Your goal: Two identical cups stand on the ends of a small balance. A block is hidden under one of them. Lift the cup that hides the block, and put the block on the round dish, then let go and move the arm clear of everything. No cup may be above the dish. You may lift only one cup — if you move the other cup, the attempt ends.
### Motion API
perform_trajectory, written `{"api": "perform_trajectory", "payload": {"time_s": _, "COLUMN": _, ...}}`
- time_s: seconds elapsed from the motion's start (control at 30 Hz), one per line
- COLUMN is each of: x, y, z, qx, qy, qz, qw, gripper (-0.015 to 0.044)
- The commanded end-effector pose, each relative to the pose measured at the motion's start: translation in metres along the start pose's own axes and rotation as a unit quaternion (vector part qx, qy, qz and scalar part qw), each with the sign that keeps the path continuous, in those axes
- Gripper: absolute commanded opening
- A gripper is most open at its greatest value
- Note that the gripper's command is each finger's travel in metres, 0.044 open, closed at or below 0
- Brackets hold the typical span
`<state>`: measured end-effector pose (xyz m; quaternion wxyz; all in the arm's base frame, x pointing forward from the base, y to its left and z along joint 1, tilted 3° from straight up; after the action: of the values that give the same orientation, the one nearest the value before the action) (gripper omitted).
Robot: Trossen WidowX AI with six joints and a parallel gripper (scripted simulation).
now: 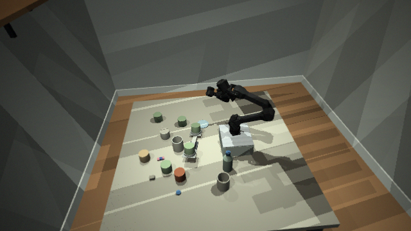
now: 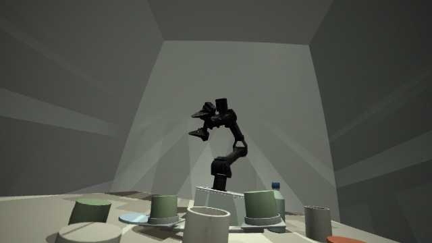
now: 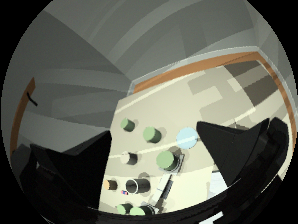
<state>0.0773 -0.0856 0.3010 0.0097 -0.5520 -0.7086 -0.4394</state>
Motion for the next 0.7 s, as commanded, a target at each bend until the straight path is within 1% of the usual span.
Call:
{"api": "perform_trajectory", "payload": {"time_s": 0.0, "x": -0.008, "y": 0.002, "z": 0.017, "qx": 0.059, "qy": 0.041, "qz": -0.011, "qw": 0.997, "gripper": 0.044}}
{"api": "perform_trajectory", "payload": {"time_s": 0.33, "x": -0.012, "y": 0.007, "z": 0.053, "qx": 0.196, "qy": 0.119, "qz": -0.061, "qw": 0.971, "gripper": 0.044}}
{"api": "perform_trajectory", "payload": {"time_s": 0.67, "x": -0.01, "y": 0.006, "z": 0.09, "qx": 0.331, "qy": 0.184, "qz": -0.118, "qw": 0.918, "gripper": 0.044}}
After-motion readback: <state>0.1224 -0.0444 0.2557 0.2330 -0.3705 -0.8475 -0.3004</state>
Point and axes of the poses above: the point midway between the two fingers, 35 mm back from their tips, its own x axis back along the fingers, its own y axis across the jaws, z = x × y, the point moved 9 cm from there along x, back along the fingers, and after that the axes turned 4 degrees about -x, right-handed, at the moved point
